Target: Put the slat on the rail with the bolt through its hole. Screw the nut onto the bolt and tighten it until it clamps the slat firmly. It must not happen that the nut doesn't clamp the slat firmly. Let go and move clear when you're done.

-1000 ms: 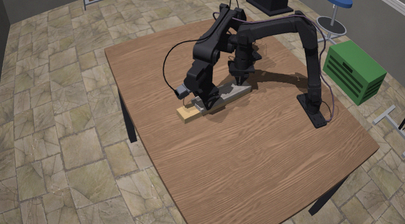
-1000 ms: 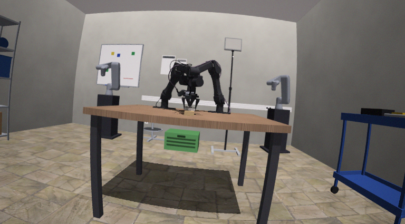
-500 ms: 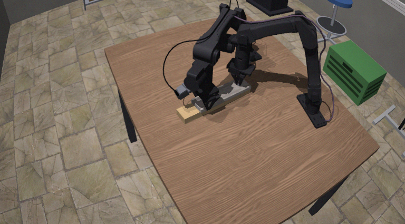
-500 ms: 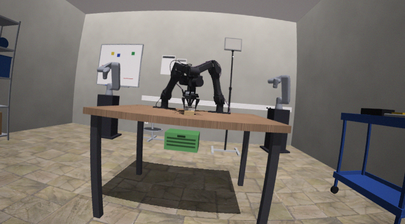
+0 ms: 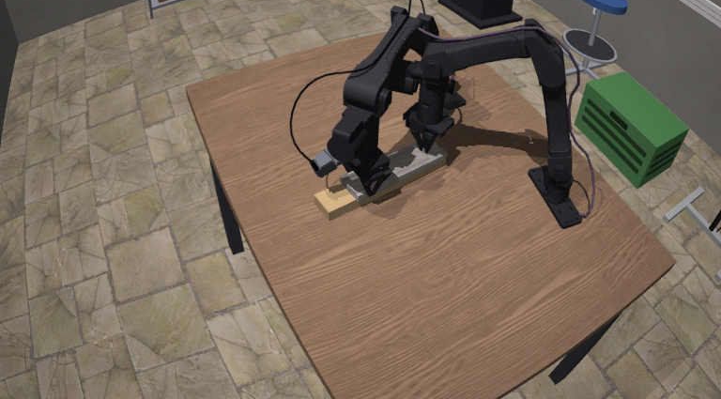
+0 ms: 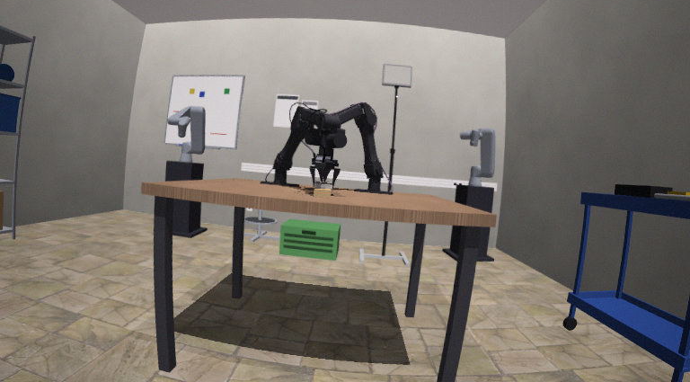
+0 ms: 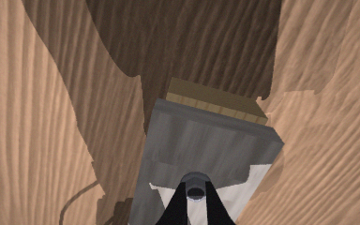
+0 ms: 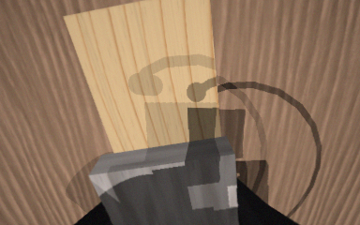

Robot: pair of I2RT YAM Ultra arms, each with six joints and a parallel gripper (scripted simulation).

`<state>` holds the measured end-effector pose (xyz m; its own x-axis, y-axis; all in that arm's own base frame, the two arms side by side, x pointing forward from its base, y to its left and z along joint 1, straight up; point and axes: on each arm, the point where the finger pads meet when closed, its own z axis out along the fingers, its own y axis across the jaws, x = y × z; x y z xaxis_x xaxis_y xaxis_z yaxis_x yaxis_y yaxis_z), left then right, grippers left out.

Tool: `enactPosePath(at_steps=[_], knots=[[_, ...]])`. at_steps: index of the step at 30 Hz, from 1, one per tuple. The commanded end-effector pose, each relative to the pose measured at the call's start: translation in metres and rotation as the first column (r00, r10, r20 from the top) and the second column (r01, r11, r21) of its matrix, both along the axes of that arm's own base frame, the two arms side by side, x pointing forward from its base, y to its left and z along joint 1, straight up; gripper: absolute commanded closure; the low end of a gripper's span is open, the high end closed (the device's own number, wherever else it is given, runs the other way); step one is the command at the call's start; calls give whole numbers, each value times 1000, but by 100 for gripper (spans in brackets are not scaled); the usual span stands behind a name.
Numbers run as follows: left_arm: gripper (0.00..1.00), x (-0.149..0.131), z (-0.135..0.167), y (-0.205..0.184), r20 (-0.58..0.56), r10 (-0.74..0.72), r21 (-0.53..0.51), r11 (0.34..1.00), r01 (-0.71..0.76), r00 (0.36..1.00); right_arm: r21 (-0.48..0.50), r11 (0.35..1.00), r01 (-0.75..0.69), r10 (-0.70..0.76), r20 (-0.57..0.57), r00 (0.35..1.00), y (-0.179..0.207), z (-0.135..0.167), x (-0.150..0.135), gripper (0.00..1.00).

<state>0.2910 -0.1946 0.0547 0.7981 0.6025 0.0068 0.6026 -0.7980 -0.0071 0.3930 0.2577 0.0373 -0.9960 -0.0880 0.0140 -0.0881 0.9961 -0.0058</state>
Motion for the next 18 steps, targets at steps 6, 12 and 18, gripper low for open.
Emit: enactPosePath(at_steps=[6, 12, 18], knots=[[89, -4, 3, -3, 9, -26, -17, 1000, 26, 1000, 9, 1000, 8, -8, 13, 1000, 1, 6, 2, 28], [89, -4, 3, -3, 8, -24, -16, 1000, 24, 1000, 9, 1000, 8, -8, 13, 1000, 1, 6, 2, 28], [66, 2, 4, -1, 11, -5, -7, 1000, 5, 1000, 9, 1000, 8, -8, 13, 1000, 1, 6, 2, 28]])
